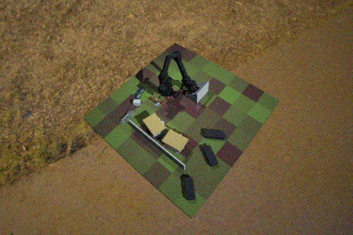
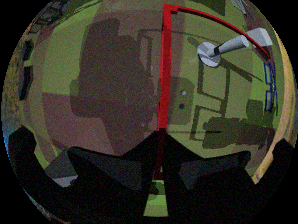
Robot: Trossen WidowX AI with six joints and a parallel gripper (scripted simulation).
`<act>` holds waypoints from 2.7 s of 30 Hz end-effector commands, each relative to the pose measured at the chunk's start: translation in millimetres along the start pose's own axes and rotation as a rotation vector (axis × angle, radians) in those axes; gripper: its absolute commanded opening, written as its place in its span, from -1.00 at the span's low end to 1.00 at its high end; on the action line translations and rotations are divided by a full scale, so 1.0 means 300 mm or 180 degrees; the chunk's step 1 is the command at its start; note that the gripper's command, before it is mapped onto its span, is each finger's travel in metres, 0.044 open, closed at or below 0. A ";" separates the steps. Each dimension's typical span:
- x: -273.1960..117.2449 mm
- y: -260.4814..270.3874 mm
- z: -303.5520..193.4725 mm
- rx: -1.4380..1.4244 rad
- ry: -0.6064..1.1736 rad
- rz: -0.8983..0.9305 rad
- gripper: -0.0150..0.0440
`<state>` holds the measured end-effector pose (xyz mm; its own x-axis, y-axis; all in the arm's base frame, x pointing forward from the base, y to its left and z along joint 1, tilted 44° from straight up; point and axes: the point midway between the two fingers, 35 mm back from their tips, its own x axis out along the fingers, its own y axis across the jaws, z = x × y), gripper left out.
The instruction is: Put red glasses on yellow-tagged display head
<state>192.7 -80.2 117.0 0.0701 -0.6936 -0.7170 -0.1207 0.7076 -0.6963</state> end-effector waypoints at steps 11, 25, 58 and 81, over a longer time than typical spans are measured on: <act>-0.049 0.001 0.028 0.0021 -0.0004 0.0007 -0.49; -0.200 0.007 0.040 0.0018 0.0000 0.0003 -0.49; -0.208 0.503 0.251 0.0023 -0.0012 0.0039 -0.49; -0.160 0.569 0.263 0.0028 -0.0013 0.0032 -0.49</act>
<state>247.0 87.9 33.6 0.0757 -0.6816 -0.7278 -0.1041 0.7205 -0.6856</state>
